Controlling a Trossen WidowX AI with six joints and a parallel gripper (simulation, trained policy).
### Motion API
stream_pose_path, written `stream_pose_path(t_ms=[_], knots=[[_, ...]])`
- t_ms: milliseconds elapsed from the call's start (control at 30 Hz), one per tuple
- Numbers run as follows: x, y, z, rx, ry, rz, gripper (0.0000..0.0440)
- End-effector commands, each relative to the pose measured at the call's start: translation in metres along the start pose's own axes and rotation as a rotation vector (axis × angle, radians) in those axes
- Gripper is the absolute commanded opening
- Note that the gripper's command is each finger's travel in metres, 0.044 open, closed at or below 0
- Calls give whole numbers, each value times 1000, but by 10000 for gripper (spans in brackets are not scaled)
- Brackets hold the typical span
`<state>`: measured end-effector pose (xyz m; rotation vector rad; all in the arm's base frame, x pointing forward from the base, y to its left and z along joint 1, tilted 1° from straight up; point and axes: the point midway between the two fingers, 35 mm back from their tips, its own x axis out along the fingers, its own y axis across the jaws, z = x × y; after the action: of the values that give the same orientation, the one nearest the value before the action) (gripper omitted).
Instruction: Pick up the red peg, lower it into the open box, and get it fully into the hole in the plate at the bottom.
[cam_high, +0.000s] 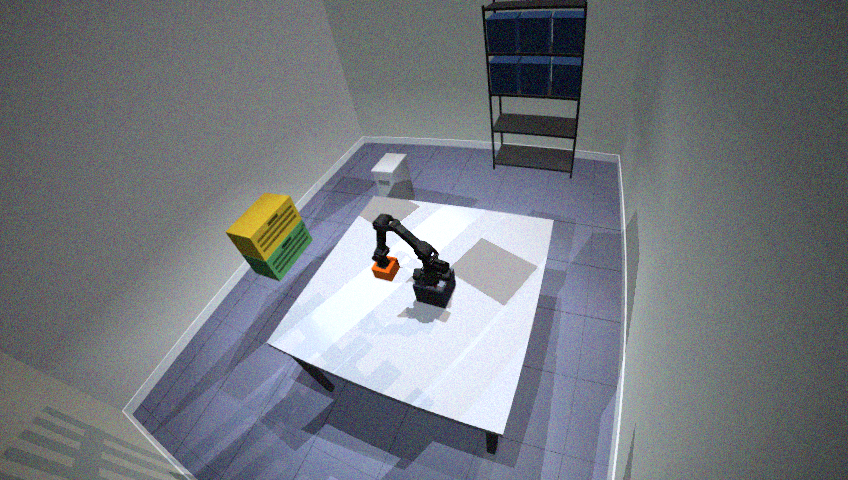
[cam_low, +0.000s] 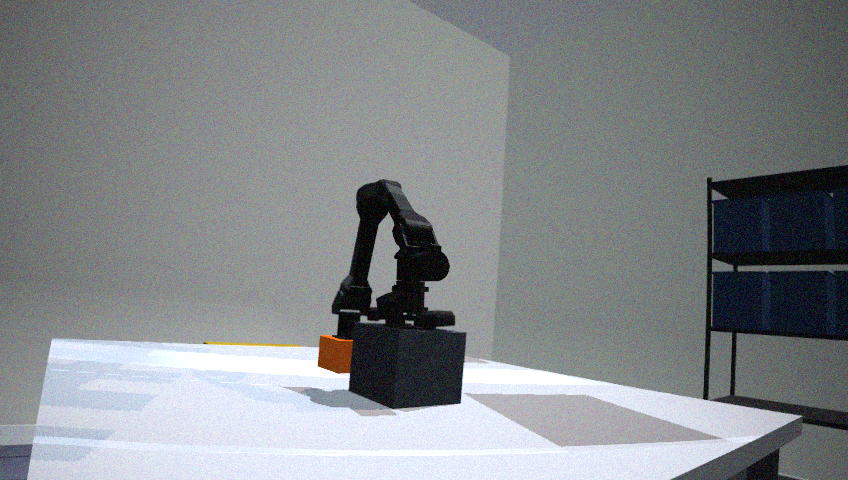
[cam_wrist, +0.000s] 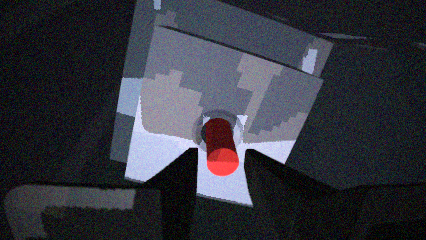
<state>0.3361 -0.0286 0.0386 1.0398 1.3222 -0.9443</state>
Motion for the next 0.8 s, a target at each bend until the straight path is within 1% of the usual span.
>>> stream_pose_path(t_ms=[0,200,767], knots=[[-4,3,4,8,33,4,141],[-17,9,6,26,99,33,178],[-51,20,17,60,226,122,233]])
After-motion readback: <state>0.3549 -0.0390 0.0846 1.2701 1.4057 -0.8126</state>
